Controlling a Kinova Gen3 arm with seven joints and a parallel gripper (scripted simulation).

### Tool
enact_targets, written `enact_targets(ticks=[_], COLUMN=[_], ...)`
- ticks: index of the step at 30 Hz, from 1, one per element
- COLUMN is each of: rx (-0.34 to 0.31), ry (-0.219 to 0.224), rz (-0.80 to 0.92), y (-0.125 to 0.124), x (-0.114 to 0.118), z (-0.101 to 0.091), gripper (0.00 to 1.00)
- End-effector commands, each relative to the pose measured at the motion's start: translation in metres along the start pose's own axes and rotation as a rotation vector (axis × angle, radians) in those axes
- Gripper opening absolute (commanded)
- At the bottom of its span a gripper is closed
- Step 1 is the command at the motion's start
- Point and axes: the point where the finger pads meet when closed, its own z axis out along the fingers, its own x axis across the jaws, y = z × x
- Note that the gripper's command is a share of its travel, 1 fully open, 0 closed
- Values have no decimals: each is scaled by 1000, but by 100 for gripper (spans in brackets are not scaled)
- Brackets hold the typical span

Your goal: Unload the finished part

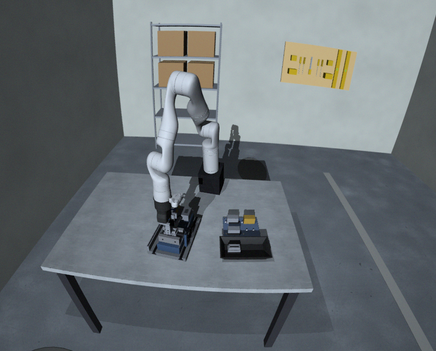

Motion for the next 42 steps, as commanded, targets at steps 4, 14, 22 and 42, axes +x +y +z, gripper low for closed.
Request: enact_targets(ticks=[4, 14, 22, 42], rx=[3, 3, 3, 3], ry=[7, 7, 8, 9], rz=[3, 3, 3, 3], y=[-2, -2, -2, -2], x=[3, 3, 3, 3], z=[3, 6, 7, 7], gripper=[100, 100, 100, 100])
